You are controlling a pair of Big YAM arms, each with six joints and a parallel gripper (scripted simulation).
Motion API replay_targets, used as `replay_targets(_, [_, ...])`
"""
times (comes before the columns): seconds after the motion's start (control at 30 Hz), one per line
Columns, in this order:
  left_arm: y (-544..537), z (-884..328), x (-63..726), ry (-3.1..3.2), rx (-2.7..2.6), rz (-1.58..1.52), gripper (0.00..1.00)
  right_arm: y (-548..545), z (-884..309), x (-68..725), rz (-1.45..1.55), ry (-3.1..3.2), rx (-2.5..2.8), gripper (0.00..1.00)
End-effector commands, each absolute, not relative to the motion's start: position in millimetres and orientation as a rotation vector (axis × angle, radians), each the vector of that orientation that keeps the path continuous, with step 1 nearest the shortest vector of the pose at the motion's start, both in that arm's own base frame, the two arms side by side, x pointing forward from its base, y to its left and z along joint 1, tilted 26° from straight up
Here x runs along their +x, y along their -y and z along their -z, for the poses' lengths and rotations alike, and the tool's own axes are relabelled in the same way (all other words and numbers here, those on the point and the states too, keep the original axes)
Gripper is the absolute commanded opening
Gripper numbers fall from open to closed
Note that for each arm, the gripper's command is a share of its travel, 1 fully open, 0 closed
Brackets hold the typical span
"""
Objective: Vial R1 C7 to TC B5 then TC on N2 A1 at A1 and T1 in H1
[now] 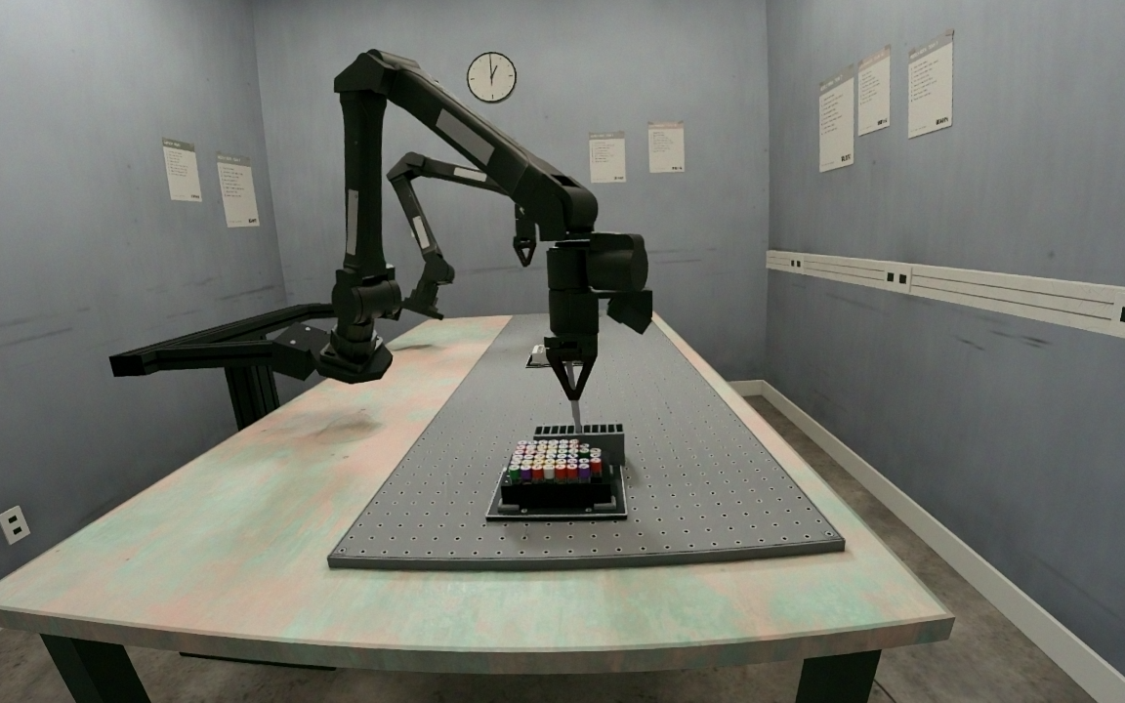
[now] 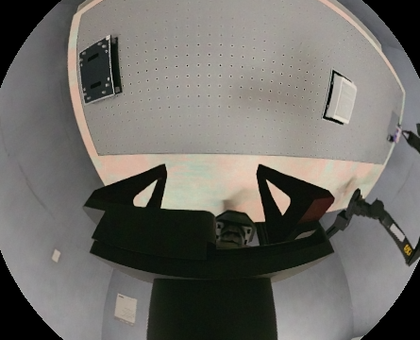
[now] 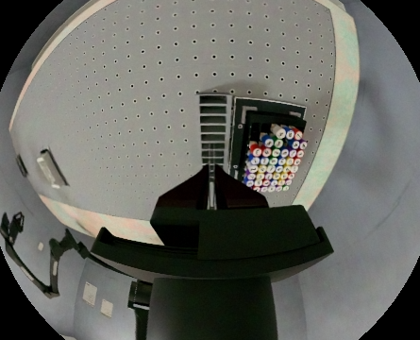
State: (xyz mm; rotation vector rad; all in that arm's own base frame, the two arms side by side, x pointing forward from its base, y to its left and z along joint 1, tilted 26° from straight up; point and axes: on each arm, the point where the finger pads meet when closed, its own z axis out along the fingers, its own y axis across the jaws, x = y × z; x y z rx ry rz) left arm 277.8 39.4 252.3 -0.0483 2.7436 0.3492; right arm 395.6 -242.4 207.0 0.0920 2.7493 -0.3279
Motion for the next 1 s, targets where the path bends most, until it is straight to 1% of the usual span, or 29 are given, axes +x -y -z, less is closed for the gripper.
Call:
replay_targets(0.0, [-40,-268,282,-2.707,-0.035,-0.344,1.0,249,-252,402,0.374,-2.673,0.085,0.07])
replay_targets(0.97, [-40,-268,282,-2.707,-0.035,-0.344,1.0,242,-269,395,0.373,-2.671,0.085,0.07])
